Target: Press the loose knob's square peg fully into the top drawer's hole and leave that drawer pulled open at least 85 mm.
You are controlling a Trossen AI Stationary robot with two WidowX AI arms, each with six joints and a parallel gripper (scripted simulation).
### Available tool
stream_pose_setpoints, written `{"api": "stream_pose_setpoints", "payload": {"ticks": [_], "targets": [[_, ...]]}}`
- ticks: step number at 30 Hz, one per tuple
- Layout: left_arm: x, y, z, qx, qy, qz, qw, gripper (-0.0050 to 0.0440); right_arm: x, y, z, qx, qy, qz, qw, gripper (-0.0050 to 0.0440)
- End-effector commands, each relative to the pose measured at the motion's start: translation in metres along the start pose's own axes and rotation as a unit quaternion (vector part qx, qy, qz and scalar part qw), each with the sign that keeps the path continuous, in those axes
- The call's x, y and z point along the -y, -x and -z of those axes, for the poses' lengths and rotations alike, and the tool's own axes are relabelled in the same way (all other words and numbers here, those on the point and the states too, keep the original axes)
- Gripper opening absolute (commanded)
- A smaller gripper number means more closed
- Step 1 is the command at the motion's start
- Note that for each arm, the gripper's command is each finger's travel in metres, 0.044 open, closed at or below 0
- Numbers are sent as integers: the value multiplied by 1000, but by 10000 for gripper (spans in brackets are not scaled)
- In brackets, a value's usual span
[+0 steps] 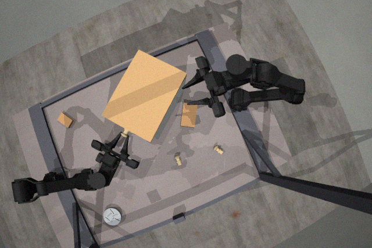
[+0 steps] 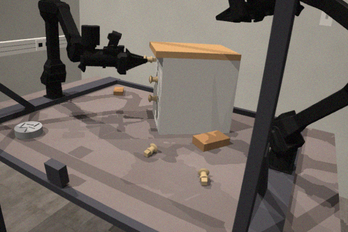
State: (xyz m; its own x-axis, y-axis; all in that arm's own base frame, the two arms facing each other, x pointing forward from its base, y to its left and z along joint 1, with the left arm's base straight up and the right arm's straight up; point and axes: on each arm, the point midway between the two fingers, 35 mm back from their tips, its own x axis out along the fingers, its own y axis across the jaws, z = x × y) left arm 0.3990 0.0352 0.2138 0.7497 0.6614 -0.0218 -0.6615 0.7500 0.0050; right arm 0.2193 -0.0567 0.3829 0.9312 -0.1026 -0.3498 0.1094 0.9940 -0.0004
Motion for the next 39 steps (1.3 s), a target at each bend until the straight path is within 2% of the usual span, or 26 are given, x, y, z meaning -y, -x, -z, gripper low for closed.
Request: {"api": "stream_pose_setpoints", "payload": {"ticks": [1,21,39], "targets": [[5,1,-17,14,17,3,1000,80,-1,-5,-3,4,-2,-1,1000,240],[-4,-5,-14,11,19,12,1000,80,-1,-30,-3,5,-1,-1,1000,240],[3,-22,-15,5,18,4,1000,80,-1,-52,-4,6,-1,-1,1000,240]]}}
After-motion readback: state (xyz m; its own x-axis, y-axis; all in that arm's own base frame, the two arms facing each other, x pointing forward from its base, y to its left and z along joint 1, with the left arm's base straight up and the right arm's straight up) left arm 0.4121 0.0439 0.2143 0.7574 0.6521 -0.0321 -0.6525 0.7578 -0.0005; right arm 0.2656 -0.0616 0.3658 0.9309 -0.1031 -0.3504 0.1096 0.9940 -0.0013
